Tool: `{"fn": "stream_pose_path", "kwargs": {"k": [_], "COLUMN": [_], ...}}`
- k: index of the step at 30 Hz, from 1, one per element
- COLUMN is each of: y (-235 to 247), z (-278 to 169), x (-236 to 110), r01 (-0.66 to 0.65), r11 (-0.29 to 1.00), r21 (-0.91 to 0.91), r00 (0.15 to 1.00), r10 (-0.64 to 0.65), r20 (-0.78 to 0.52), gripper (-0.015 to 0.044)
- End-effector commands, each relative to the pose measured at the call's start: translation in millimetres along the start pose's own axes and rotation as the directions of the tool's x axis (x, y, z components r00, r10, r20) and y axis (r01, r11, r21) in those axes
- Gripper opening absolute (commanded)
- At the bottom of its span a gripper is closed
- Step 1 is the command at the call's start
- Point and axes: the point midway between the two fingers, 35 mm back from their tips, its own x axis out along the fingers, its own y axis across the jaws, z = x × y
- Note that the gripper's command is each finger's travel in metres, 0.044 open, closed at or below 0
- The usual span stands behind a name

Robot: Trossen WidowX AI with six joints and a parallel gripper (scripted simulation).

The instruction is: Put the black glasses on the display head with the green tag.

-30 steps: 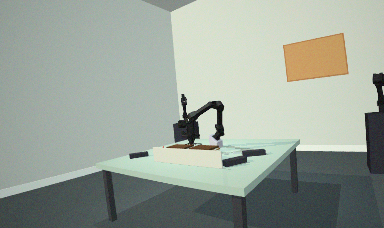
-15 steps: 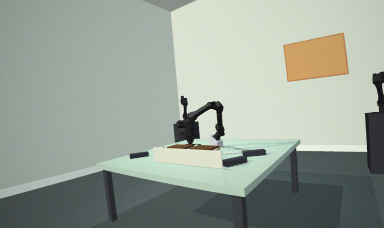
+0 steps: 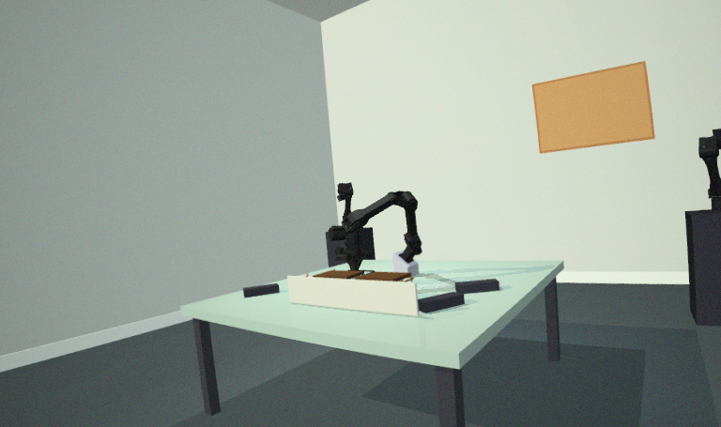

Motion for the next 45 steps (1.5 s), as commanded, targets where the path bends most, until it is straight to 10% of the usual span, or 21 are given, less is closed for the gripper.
{"fn": "stream_pose_path", "kwargs": {"k": [1,45], "y": [7,63], "z": [-1,-1], "x": [-1,4], "r01": [-0.006,-0.009], "r11": [1.000,1.000], "r21": [0.005,0.002], "r00": [1.000,1.000], "r10": [0.006,0.009], "r20": [-0.005,-0.005], "gripper": [0.0000,0.0000]}}
